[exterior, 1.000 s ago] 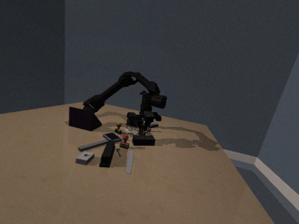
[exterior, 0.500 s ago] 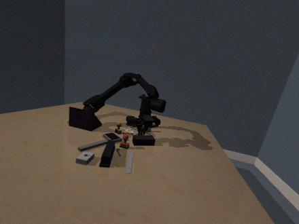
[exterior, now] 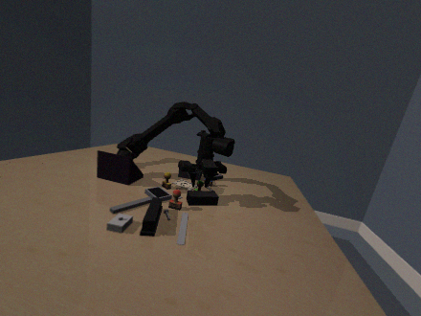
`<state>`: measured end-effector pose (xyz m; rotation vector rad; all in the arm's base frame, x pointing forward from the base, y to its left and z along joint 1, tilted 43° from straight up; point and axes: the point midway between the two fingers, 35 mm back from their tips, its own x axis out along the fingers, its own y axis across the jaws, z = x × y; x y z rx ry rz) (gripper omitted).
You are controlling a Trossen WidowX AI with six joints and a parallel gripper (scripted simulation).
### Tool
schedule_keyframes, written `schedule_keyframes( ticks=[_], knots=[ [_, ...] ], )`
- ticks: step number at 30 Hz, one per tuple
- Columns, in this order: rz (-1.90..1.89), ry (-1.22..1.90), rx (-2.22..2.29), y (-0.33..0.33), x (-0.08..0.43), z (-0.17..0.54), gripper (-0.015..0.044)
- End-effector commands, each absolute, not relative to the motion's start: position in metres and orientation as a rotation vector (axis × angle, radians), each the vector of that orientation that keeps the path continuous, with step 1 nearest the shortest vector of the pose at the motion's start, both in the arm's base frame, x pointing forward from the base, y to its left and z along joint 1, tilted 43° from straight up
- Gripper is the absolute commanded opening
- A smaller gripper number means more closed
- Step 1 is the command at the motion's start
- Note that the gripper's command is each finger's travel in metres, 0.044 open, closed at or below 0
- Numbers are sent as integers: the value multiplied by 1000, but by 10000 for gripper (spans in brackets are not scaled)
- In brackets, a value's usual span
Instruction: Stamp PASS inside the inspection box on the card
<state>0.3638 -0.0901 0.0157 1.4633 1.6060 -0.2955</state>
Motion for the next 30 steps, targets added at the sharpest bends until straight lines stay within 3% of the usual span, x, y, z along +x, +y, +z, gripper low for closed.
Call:
schedule_keyframes(
  ticks=[1, 7, 30],
  knots=[
    [-302, 1583, 1460, -126, 362, 47, 255],
    [-302, 1583, 1468, -162, 348, 92, 255],
    [-303, 1581, 1477, -161, 349, 91, 255]
  ],
)
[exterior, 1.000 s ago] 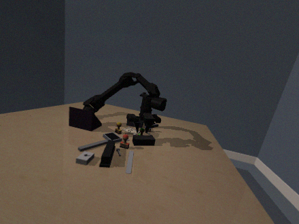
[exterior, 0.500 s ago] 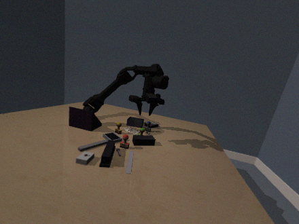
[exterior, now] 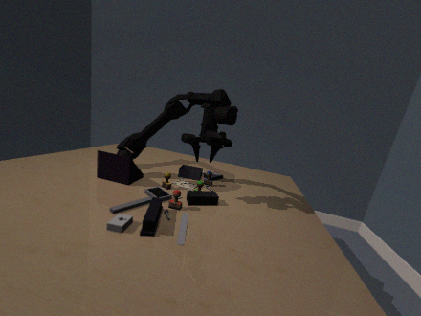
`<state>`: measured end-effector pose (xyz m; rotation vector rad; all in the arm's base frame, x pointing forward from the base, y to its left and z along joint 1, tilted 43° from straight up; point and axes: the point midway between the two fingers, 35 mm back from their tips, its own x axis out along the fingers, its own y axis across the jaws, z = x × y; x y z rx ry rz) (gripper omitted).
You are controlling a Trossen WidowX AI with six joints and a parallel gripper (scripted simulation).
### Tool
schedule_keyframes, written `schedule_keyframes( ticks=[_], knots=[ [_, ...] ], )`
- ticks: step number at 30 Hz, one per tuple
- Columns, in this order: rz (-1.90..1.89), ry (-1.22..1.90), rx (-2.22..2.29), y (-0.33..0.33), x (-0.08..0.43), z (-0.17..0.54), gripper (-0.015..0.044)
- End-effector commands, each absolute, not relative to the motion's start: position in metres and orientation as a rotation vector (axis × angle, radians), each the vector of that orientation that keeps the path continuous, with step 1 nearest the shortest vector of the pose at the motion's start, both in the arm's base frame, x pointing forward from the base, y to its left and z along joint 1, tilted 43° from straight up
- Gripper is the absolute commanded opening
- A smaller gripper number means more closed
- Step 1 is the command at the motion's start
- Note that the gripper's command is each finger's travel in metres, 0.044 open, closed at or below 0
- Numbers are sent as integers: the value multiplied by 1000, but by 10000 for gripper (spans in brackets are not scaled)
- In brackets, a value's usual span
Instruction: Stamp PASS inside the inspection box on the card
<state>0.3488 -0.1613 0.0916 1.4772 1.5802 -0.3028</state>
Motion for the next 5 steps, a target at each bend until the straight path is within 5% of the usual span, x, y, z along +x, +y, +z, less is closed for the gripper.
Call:
schedule_keyframes(
  ticks=[1, 5],
  knots=[
    [-303, 1581, 1477, -161, 349, 91, 255],
    [-303, 1581, 1477, -161, 349, 91, 255]
  ],
)
